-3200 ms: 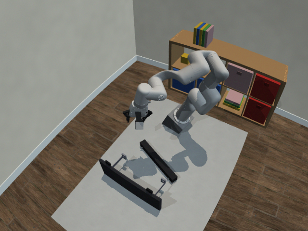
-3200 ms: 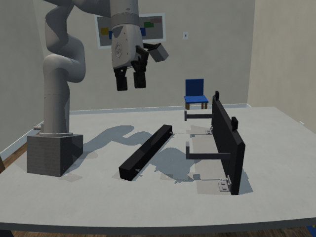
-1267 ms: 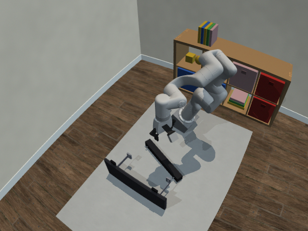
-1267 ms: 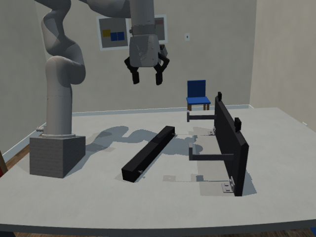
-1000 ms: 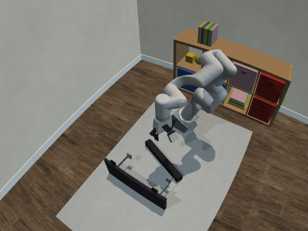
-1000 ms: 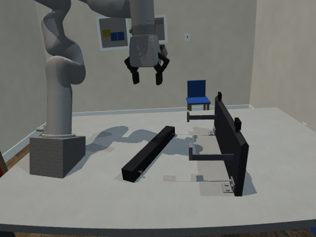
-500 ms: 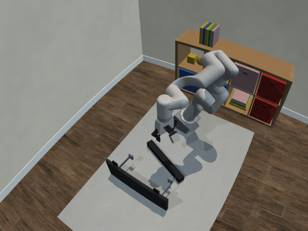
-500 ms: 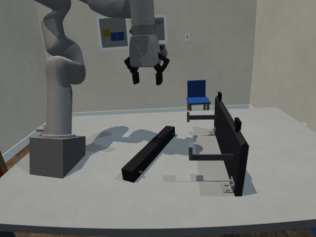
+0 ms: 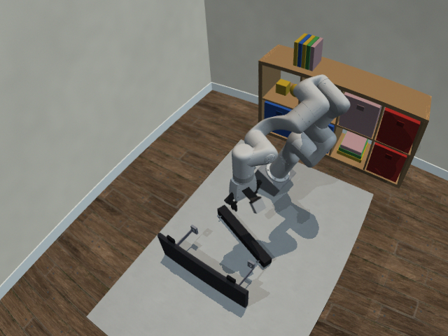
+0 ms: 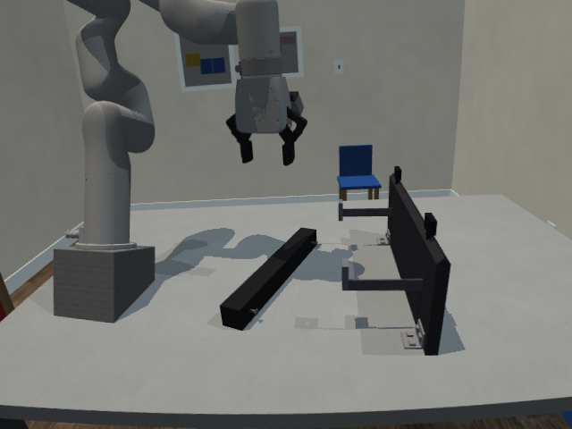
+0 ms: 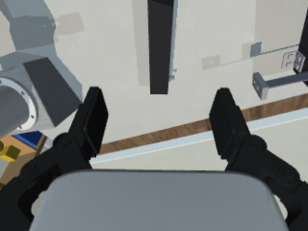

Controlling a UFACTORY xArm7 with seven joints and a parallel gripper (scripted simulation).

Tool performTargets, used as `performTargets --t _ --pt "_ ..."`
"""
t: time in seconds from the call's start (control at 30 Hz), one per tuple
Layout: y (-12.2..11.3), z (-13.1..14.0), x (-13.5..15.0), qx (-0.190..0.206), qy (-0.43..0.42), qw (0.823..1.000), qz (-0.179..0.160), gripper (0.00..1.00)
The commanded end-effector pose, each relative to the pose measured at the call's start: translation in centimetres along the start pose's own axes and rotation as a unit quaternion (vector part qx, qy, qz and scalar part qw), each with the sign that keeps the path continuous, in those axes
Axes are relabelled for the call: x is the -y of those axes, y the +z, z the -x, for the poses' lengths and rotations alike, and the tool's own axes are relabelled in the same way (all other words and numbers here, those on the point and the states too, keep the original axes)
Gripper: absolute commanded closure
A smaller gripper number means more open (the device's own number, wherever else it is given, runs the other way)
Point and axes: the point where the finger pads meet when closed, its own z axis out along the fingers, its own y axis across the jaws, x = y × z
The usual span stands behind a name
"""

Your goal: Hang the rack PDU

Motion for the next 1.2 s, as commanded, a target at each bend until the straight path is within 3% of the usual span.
performTargets --t 0.0,0.17,0.67,1.17 --pt "2.1 0.0 -0.2 0.000 0.000 1.000 0.002 0.03" --pt "3.7 0.0 -0.2 0.000 0.000 1.000 0.002 0.03" --pt "12.6 0.0 -0.3 0.000 0.000 1.000 0.002 0.03" --pt "15.5 0.0 -0.4 0.000 0.000 1.000 0.002 0.03"
